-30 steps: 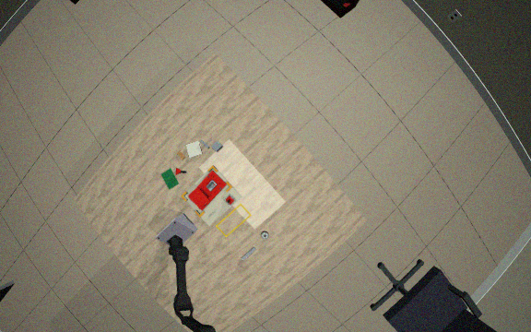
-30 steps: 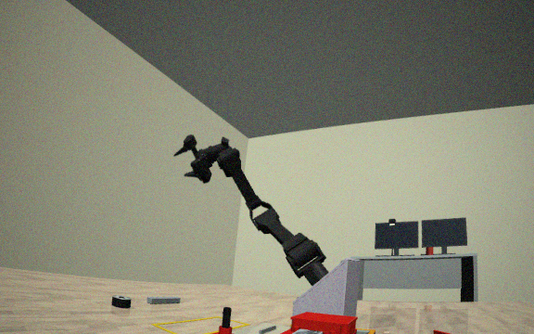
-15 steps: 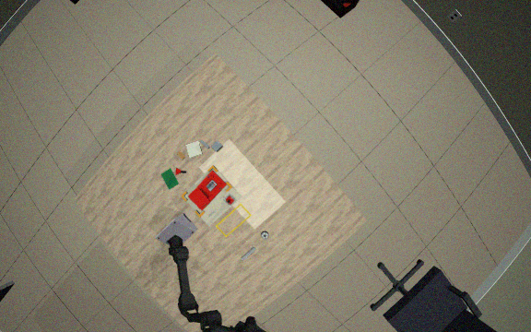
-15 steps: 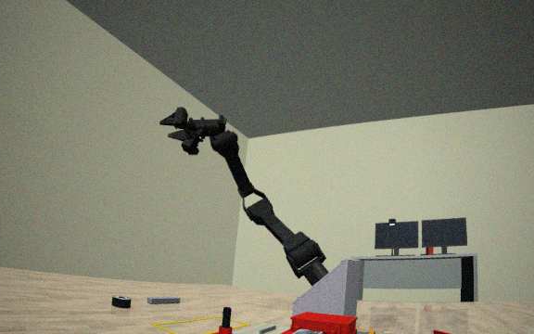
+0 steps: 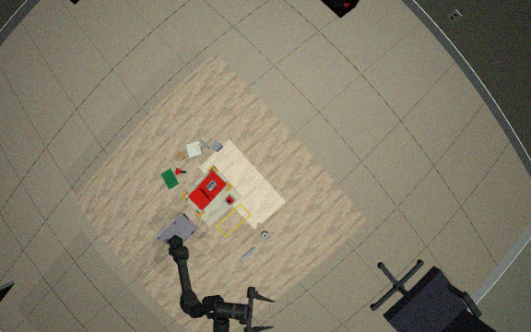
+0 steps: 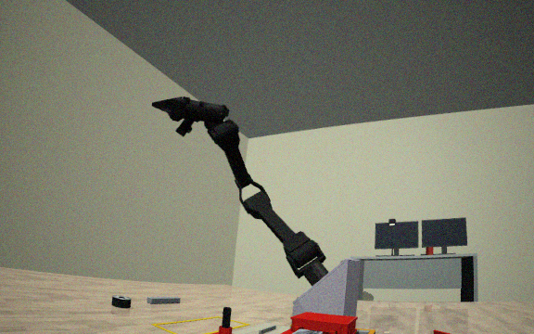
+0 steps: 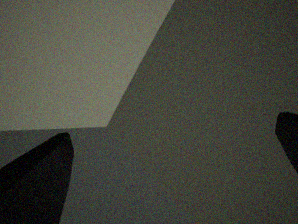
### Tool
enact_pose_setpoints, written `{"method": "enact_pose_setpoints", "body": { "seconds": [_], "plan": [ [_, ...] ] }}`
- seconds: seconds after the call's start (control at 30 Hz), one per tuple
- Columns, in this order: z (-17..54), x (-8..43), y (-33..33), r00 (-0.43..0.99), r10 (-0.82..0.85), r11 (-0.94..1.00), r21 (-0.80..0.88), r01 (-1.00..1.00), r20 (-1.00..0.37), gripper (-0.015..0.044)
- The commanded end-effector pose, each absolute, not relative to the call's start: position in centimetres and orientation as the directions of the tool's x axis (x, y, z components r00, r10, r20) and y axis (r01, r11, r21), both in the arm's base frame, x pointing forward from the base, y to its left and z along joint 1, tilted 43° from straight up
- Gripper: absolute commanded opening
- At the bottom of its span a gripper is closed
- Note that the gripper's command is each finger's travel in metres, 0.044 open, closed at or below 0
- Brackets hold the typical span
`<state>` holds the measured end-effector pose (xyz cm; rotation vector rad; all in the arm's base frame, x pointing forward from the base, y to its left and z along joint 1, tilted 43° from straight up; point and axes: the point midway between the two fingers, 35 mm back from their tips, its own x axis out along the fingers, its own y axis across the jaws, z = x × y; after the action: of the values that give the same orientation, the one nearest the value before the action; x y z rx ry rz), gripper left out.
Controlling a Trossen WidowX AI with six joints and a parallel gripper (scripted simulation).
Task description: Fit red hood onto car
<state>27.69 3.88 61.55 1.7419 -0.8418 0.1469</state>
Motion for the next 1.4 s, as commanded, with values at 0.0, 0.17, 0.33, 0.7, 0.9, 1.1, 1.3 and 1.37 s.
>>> {"method": "enact_pose_setpoints", "body": {
  "seconds": [0.0, 0.17, 0.33, 0.7, 0.9, 1.1, 1.3, 1.37],
  "plan": [
    [57.5, 32.5, 7.5, 0.825, -0.377, 0.107, 0.905, -0.412, 0.421, 0.0440],
    [52.3, 36.7, 11.0, 0.908, -0.293, 0.377, 0.909, -0.178, 0.299, 0.0440],
    [46.2, 39.9, 14.1, 0.964, -0.221, 0.631, 0.775, 0.026, 0.147, 0.0440],
    [30.9, 42.8, 18.8, 0.958, -0.143, 0.973, 0.141, 0.182, -0.248, 0.0440],
    [21.9, 42.0, 19.8, 0.867, -0.163, 0.962, -0.270, 0.035, -0.470, 0.0440],
    [13.6, 39.5, 19.5, 0.715, -0.235, 0.784, -0.563, -0.260, -0.658, 0.0440],
    [6.2, 35.2, 17.6, 0.505, -0.362, 0.477, -0.621, -0.622, -0.784, 0.0440],
    [4.3, 33.6, 16.8, 0.430, -0.412, 0.364, -0.577, -0.731, -0.804, 0.0440]
  ]
}}
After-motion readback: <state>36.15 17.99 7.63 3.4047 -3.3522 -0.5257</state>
